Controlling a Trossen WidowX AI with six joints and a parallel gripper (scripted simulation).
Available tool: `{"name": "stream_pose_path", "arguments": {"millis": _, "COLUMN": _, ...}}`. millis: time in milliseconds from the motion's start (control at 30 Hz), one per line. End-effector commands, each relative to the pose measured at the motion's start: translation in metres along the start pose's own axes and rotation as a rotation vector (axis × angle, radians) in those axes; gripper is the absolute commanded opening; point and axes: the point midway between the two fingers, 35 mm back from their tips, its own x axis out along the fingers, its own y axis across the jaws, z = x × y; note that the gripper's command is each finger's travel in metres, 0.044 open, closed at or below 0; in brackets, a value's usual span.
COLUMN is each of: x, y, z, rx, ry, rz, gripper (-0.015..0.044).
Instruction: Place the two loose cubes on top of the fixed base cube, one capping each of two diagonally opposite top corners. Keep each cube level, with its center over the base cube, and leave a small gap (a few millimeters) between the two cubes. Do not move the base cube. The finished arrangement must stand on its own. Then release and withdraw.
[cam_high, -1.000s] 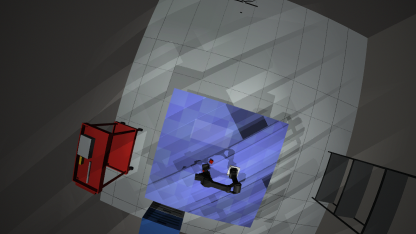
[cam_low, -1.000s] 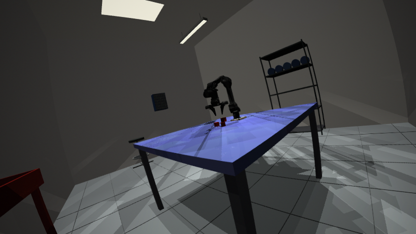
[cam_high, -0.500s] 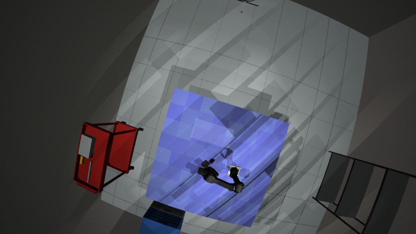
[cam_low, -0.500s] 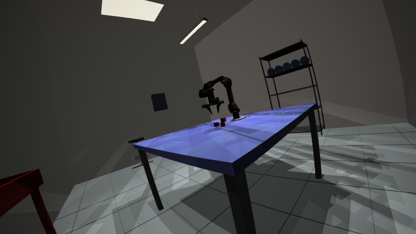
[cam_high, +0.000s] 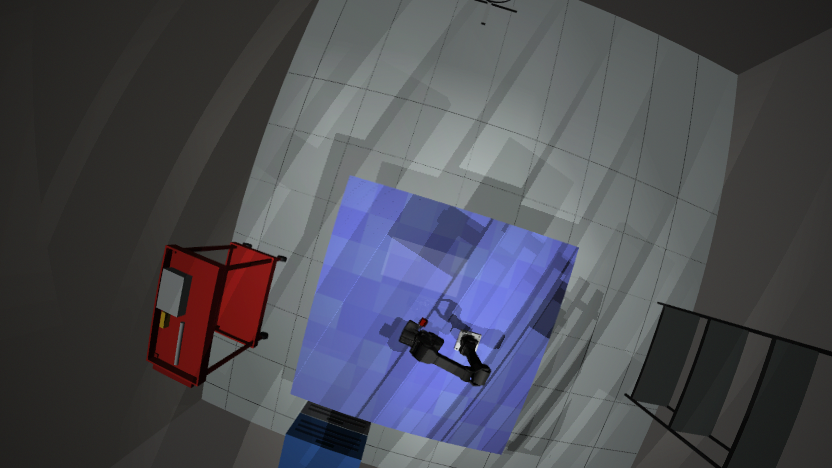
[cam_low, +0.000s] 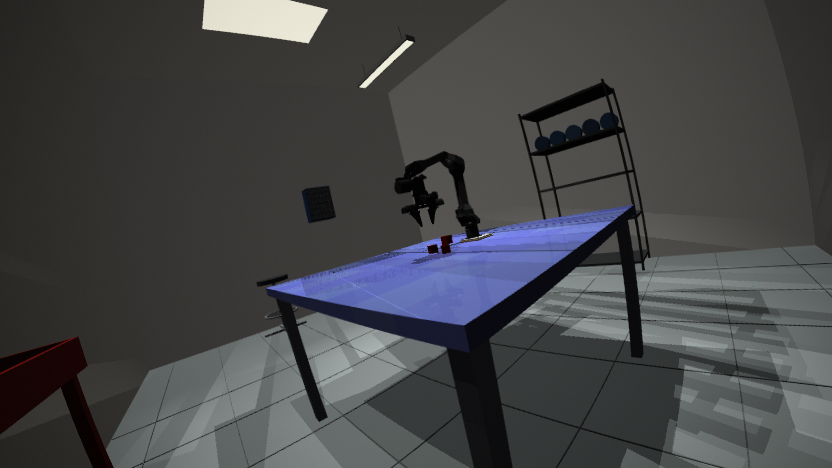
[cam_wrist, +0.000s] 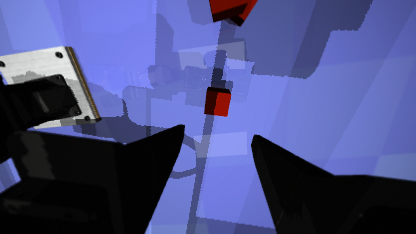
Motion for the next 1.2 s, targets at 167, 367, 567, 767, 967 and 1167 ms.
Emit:
{"name": "stream_pose_path", "arguments": {"millis": 167, "x": 0.039, "y": -0.002, "z": 0.000, "rx": -0.016, "ry": -0.003, "rz": -0.013, "gripper": 0.0265}}
{"name": "stream_pose_path", "arguments": {"millis": 367, "x": 0.058, "y": -0.001, "z": -0.001, "rx": -0.016, "ry": -0.003, "rz": -0.013, "gripper": 0.0265}}
{"name": "stream_pose_path", "arguments": {"millis": 567, "x": 0.067, "y": -0.001, "z": -0.001, "rx": -0.016, "ry": -0.003, "rz": -0.013, "gripper": 0.0265}}
{"name": "stream_pose_path", "arguments": {"millis": 767, "x": 0.073, "y": -0.001, "z": -0.001, "rx": -0.016, "ry": -0.003, "rz": -0.013, "gripper": 0.0265}}
{"name": "stream_pose_path", "arguments": {"millis": 967, "x": 0.082, "y": -0.001, "z": 0.000, "rx": -0.016, "ry": -0.003, "rz": -0.013, "gripper": 0.0265}}
{"name": "stream_pose_path", "arguments": {"millis": 1167, "x": 0.092, "y": -0.001, "z": 0.000, "rx": -0.016, "ry": -0.003, "rz": -0.013, "gripper": 0.0265}}
